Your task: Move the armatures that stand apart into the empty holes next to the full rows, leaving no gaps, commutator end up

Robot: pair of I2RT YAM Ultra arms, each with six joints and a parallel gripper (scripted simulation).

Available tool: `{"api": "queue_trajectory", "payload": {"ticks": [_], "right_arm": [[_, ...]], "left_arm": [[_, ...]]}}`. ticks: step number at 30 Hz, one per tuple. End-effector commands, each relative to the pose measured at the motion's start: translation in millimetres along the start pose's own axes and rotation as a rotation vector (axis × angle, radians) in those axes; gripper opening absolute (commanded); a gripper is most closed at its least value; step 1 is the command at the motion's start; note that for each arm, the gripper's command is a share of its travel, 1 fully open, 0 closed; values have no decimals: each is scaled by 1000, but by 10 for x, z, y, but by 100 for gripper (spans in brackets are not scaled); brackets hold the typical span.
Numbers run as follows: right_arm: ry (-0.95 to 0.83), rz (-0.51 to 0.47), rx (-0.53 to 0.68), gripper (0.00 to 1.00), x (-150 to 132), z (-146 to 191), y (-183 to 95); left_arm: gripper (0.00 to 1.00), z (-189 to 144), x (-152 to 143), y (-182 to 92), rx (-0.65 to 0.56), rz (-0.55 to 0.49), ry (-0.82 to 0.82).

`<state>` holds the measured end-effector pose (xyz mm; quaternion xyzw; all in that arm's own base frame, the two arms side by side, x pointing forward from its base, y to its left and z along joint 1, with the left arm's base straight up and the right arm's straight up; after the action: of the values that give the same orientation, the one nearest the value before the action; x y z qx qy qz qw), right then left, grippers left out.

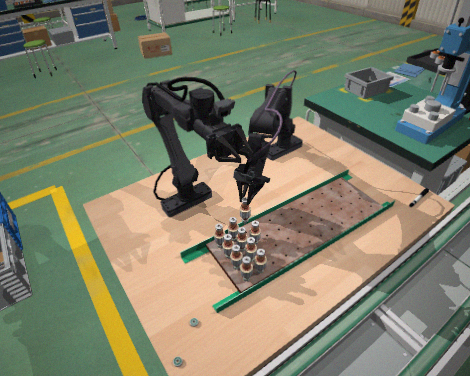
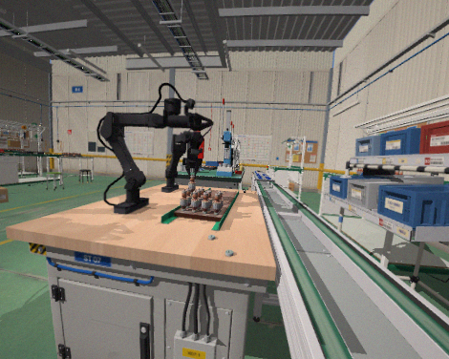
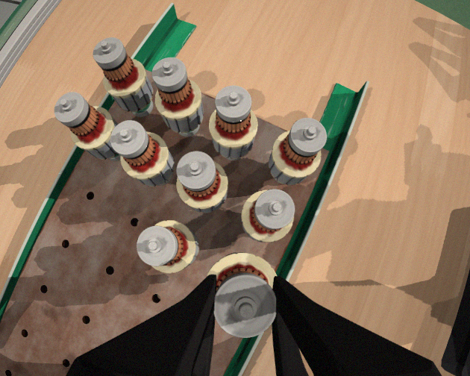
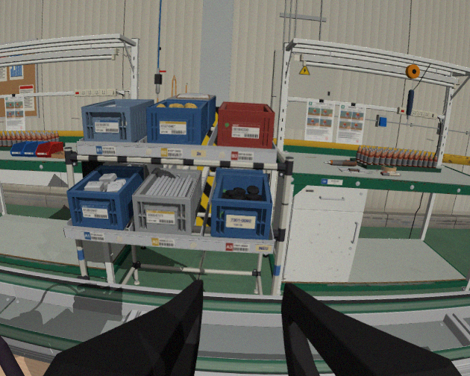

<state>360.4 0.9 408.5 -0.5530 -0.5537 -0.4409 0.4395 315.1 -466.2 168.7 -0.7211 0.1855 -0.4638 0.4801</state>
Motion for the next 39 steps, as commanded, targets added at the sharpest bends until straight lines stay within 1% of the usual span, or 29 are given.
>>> {"api": "queue_trajectory", "payload": {"ticks": [1, 5, 8, 13, 19, 20, 22, 26, 32, 36, 37, 39], "right_arm": [[-6, 1, 25, 37, 28, 64, -16], [-6, 1, 25, 37, 28, 64, -16], [-6, 1, 25, 37, 28, 64, -16], [-6, 1, 25, 37, 28, 64, -16], [-6, 1, 25, 37, 28, 64, -16], [-6, 1, 25, 37, 28, 64, -16], [-6, 1, 25, 37, 28, 64, -16], [-6, 1, 25, 37, 28, 64, -16], [-6, 1, 25, 37, 28, 64, -16], [-6, 1, 25, 37, 28, 64, -16], [-6, 1, 25, 37, 28, 64, -16], [-6, 1, 25, 37, 28, 64, -16]], "left_arm": [[1, -83, 182, -9, -19, -80, 8], [1, 51, 276, -194, -2, -120, -6], [1, 31, 314, -279, -2, -135, 2], [1, 30, 267, -213, 0, -117, 2], [1, -12, 251, -225, 1, -115, 9], [1, -14, 245, -191, 2, -118, 11], [1, -13, 168, -71, 1, -93, 11], [1, -62, 182, -98, -5, -103, 19], [1, -34, 198, 42, -1, -79, 13], [1, -73, 195, 25, -11, -81, 18], [1, -43, 242, 9, -7, -112, 19], [1, -48, 219, -1, -6, -116, 21]]}}
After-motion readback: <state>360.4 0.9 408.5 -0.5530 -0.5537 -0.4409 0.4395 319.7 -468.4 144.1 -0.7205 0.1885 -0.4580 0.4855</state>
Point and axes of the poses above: on each arm, the point where the finger pads meet when closed, its own y axis out along the fingers, its own z axis across the jaws, x = y × z, the point moved 2 cm from there along -y, back along the fingers, and after that the axes turned 13 degrees about -y, right-handed, at the moved point
